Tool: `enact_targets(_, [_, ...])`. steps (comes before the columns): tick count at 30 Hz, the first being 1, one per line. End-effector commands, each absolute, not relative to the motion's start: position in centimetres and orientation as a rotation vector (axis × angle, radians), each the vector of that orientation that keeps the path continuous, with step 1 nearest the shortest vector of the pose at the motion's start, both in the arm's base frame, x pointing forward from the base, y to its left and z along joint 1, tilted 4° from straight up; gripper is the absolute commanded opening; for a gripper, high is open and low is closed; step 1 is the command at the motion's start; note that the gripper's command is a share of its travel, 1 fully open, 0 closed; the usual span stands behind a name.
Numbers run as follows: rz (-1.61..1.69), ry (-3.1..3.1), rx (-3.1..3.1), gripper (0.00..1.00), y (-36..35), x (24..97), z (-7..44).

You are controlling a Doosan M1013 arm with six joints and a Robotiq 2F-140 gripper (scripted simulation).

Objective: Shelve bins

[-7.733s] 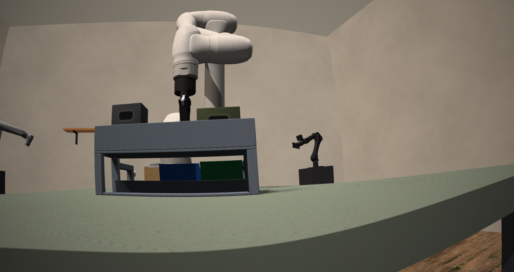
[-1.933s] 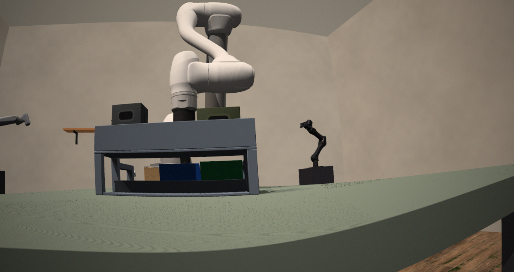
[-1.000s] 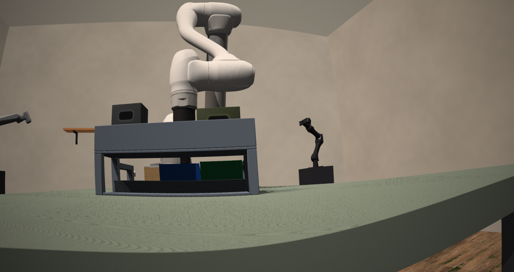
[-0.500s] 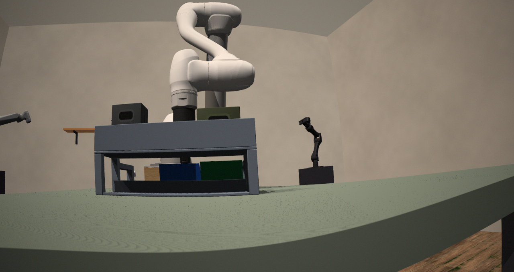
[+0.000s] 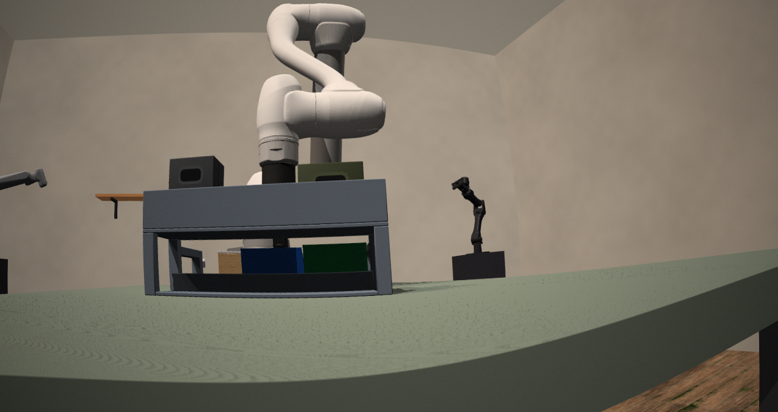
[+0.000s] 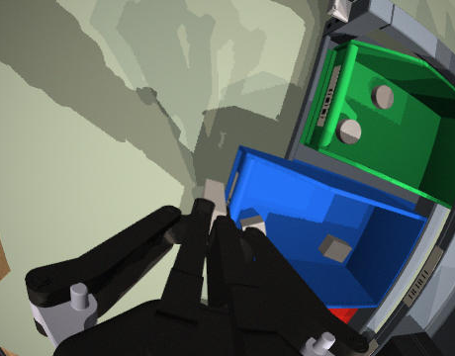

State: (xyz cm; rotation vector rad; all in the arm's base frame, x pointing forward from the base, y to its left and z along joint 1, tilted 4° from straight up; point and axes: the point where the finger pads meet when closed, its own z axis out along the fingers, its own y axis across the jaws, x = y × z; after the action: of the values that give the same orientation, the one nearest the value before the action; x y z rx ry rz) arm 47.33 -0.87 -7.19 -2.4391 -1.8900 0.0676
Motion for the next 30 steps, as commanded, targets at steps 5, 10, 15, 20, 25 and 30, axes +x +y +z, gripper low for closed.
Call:
enact_targets(5, [0.066,-1.897,-2.434,0.10,-1.01,47.78,-7.10])
enact_targets(10, [0.066,-1.897,-2.434,0.10,-1.02,47.84,-7.11])
enact_targets(15, [0.066,-1.897,-2.434,0.10,-1.05,47.94,-7.11])
enact_targets(20, [0.066,-1.897,-2.434,0.10,-1.07,48.01,-7.12])
enact_targets(25, [0.066,-1.897,-2.434,0.10,-1.11,48.16,-7.13])
enact_targets(30, [0.066,-1.897,-2.434,0.10,-1.16,48.35,-7.14])
